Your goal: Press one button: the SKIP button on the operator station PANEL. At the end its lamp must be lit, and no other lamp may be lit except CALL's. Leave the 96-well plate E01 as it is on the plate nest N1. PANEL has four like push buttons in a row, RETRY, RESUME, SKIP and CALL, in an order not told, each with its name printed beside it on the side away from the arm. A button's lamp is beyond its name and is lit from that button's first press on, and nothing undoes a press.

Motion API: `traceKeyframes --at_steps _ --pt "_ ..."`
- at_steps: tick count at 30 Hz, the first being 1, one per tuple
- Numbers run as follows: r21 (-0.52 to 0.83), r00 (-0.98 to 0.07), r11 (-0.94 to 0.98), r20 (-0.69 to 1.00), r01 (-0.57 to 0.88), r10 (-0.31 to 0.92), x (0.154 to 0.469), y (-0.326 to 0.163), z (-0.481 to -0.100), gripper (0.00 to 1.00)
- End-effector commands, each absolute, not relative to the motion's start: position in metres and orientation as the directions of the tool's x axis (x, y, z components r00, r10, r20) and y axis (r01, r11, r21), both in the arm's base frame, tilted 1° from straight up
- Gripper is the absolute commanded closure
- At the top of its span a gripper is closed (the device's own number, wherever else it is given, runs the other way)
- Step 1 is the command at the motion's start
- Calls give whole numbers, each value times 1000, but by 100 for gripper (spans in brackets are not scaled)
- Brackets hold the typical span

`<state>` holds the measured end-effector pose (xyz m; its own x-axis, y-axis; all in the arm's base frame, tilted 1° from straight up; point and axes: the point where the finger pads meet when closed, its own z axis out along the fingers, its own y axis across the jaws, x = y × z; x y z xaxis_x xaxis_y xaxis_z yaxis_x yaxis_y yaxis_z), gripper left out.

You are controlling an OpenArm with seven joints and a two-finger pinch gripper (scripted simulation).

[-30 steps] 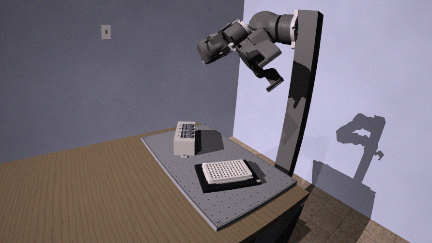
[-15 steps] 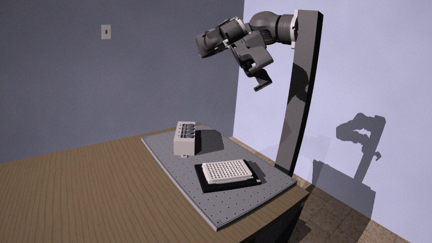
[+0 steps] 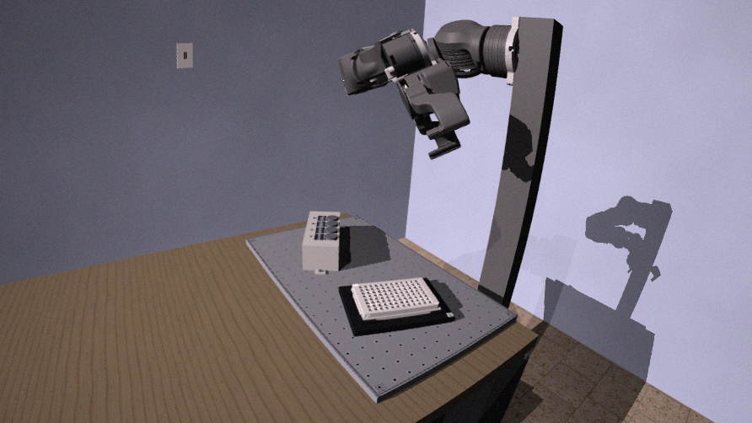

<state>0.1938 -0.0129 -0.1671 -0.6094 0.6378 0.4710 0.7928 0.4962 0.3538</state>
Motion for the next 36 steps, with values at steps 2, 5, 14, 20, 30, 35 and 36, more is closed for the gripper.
traceKeyframes --at_steps 2,5,14,20,30,35,36 --pt "288 -638 569 378 770 671 194 -34 -180 0" --pt "262 -648 593 341 761 681 194 -41 -184 0" --pt "262 -648 593 341 761 681 194 -41 -184 0" --pt "120 -695 685 155 718 702 196 -80 -206 0" --pt "120 -695 685 155 718 702 196 -80 -206 0" --pt "41 -718 717 62 696 693 197 -103 -219 0" --pt "12 -727 727 31 687 686 197 -111 -224 0"
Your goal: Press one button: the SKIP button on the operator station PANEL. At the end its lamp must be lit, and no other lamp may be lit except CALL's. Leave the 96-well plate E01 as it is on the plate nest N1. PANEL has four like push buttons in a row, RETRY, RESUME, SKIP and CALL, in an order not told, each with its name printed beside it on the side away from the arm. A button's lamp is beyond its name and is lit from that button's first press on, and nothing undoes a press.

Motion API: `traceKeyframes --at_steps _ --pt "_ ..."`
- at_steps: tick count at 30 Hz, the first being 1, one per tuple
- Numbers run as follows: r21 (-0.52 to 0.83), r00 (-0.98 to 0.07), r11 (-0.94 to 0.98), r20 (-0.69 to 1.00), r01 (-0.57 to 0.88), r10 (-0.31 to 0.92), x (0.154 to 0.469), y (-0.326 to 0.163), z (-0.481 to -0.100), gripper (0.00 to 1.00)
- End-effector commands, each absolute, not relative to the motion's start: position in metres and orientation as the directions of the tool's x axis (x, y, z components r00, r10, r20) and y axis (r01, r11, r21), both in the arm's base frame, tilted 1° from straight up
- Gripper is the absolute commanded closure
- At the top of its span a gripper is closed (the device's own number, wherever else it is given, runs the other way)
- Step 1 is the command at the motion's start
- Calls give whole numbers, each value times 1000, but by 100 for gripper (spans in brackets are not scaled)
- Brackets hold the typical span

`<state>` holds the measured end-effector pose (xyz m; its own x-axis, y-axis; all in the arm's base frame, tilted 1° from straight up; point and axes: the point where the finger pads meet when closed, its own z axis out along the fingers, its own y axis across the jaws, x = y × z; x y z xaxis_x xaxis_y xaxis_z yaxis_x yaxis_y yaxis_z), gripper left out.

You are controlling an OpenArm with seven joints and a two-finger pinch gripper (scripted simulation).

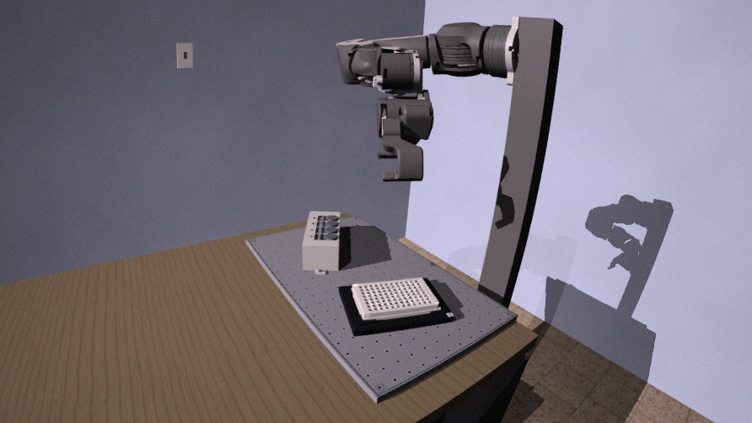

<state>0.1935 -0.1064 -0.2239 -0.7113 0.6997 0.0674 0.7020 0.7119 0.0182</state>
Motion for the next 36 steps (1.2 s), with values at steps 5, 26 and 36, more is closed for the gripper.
traceKeyframes --at_steps 5,26,36 --pt "-18 -735 735 0 678 678 197 -119 -228 0" --pt "-19 -735 735 0 678 678 198 -157 -251 0" --pt "-18 -735 735 0 678 678 198 -197 -274 0"
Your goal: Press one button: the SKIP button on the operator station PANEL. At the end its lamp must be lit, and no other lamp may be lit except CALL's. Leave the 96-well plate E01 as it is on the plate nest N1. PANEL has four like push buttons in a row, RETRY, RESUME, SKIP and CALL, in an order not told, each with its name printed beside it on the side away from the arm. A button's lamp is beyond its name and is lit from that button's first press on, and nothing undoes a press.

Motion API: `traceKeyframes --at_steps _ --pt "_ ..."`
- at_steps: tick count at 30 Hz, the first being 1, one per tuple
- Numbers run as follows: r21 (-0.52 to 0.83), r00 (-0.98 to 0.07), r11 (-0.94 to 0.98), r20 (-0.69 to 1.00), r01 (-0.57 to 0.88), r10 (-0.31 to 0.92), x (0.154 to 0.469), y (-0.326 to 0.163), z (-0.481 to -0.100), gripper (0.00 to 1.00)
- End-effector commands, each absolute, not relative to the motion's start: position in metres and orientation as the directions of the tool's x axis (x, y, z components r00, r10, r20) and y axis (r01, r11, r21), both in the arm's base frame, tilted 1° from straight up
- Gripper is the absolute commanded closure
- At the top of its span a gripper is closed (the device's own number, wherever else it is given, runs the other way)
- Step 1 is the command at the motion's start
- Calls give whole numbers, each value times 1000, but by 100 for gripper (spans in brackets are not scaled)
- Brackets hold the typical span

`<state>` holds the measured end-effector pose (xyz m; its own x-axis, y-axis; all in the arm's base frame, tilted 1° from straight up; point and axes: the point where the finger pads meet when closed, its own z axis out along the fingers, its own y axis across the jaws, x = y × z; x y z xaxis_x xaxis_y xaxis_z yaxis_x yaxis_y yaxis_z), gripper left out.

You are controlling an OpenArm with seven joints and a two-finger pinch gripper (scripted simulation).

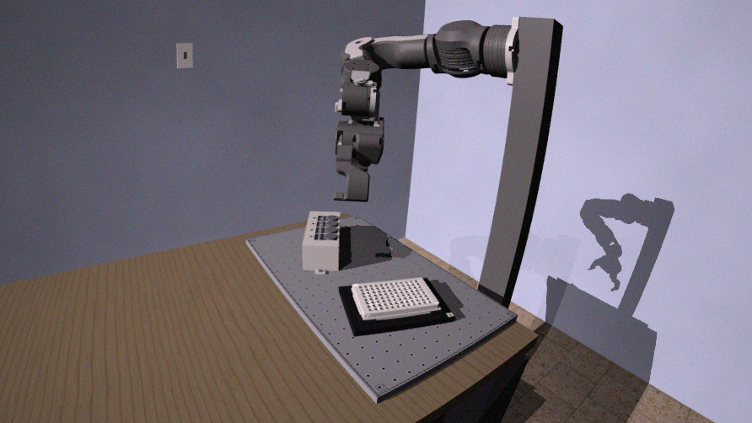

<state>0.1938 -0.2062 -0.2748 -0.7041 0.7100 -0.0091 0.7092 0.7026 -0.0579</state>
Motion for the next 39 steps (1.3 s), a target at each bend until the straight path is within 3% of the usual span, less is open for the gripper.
traceKeyframes --at_steps 1,11,16,39 --pt "-18 -735 735 0 678 678 198 -197 -274 0" --pt "-18 -735 735 0 678 678 198 -197 -274 0" --pt "-18 -735 735 -1 678 678 198 -236 -296 0" --pt "-19 -735 735 -1 678 678 200 -248 -303 0"
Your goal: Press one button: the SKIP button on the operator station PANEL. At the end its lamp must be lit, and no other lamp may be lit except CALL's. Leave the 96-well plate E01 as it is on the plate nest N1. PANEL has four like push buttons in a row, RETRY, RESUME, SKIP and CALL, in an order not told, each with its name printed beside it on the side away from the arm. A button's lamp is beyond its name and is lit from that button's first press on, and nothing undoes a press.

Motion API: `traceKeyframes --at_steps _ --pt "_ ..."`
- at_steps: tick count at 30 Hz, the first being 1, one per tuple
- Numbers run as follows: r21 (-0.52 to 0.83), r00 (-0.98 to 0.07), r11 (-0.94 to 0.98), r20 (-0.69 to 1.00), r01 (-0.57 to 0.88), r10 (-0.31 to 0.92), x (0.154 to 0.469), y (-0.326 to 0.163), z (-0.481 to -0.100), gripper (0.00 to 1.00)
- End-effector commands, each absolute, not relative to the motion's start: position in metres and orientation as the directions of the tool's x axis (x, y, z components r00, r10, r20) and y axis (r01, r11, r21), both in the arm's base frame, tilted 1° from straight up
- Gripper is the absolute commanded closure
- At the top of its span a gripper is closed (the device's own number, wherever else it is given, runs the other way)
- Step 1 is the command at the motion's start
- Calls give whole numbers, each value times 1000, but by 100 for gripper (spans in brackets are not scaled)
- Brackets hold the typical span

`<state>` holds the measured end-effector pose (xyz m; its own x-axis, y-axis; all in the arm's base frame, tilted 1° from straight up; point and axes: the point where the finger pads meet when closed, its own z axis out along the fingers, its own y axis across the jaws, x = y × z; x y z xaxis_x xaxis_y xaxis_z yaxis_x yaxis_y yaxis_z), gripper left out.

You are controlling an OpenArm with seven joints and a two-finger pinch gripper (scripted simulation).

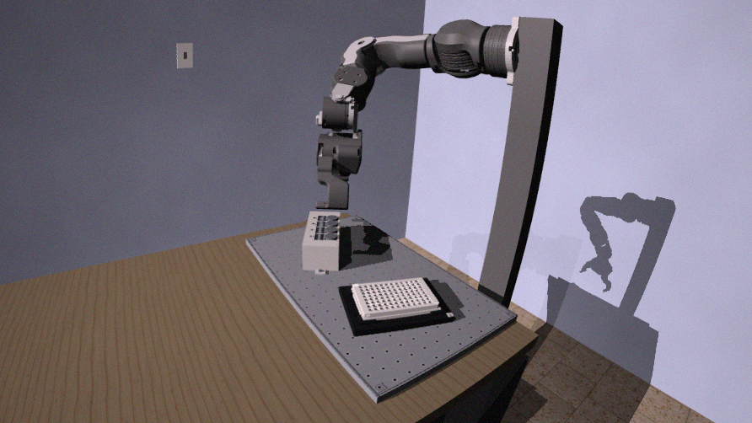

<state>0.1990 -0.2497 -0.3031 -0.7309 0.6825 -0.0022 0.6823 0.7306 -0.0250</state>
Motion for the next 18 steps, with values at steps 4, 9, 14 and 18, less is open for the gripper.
traceKeyframes --at_steps 4,9,14,18 --pt "-19 -735 735 -1 678 678 200 -248 -303 0" --pt "-20 -733 733 -2 680 680 199 -247 -302 0" --pt "-19 -735 735 -1 678 678 199 -245 -302 0" --pt "-19 -735 735 -1 678 678 199 -245 -302 0"
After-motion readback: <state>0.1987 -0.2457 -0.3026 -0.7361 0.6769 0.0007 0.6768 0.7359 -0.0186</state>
